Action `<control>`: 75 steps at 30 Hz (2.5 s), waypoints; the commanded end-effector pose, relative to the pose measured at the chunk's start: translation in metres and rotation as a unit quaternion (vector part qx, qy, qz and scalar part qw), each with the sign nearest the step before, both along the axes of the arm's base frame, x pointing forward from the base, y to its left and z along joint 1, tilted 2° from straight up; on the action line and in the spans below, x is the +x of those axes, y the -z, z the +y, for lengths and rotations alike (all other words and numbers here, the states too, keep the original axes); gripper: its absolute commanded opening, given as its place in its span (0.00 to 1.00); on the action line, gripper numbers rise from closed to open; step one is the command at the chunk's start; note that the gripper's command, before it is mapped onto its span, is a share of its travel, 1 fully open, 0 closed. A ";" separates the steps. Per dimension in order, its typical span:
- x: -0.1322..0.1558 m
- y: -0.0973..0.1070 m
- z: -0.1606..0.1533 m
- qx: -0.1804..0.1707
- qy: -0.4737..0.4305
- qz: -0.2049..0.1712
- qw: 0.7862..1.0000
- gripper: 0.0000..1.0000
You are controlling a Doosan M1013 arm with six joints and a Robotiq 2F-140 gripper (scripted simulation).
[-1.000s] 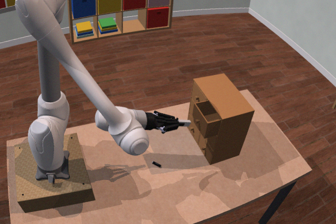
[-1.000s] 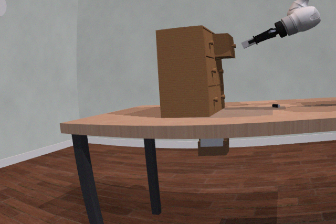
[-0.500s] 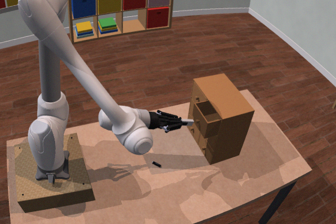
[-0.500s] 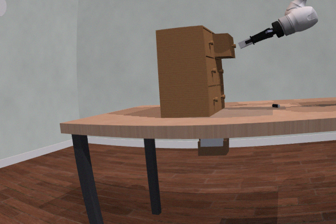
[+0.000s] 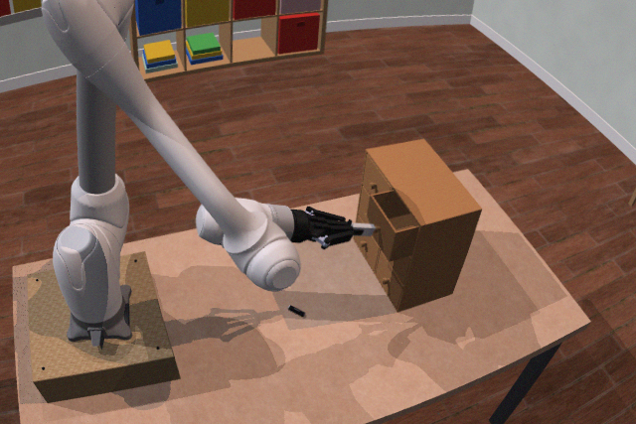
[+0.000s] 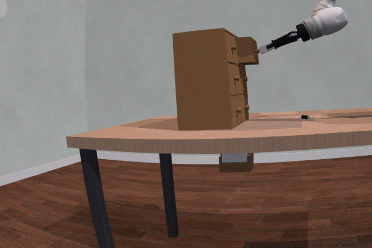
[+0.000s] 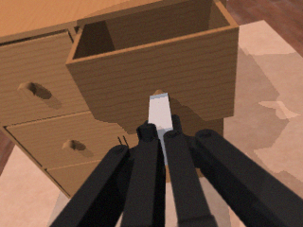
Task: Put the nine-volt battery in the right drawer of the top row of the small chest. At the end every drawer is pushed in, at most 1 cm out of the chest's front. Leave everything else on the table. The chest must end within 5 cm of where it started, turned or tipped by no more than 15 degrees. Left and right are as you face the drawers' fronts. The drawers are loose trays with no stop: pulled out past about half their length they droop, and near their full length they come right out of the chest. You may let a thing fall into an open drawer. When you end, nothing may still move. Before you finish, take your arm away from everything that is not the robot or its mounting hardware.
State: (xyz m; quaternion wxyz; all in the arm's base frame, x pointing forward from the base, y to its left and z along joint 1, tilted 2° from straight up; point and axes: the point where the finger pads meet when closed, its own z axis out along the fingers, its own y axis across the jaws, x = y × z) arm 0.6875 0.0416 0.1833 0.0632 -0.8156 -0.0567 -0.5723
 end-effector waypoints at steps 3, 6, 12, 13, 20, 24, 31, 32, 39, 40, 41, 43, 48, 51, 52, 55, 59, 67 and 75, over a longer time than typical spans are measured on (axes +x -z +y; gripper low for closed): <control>0.010 0.000 0.002 0.000 0.000 0.000 1.000 0.00; 0.016 0.000 0.003 0.000 0.000 0.000 1.000 0.00; 0.025 0.000 0.004 0.000 0.000 0.000 1.000 0.00; 0.025 0.000 0.004 0.000 0.000 0.000 1.000 0.00; 0.036 0.000 0.006 0.000 0.000 0.000 1.000 0.00; 0.042 0.000 0.007 0.000 0.000 0.000 1.000 0.00; 0.049 0.000 0.008 0.000 0.000 0.000 1.000 0.00; 0.050 0.000 0.008 0.000 0.000 0.000 1.000 0.00; 0.056 0.000 0.009 0.000 0.000 0.000 1.000 0.00; 0.057 0.000 0.009 0.000 0.000 0.000 1.000 0.00; 0.058 0.000 0.010 0.000 0.000 0.000 1.000 0.00; 0.059 0.000 0.010 0.000 0.000 0.000 1.000 0.00; 0.060 0.000 0.010 0.000 0.000 0.000 1.000 0.00; 0.061 0.000 0.010 0.000 0.000 0.000 1.000 0.00; 0.061 0.000 0.010 0.000 0.000 0.000 1.000 0.00; 0.061 0.000 0.010 0.000 0.000 0.000 1.000 0.00; 0.062 0.000 0.010 0.000 0.000 0.000 1.000 0.00; 0.062 0.000 0.010 0.000 0.000 0.000 1.000 0.00; 0.062 0.000 0.010 0.000 0.000 0.000 1.000 0.00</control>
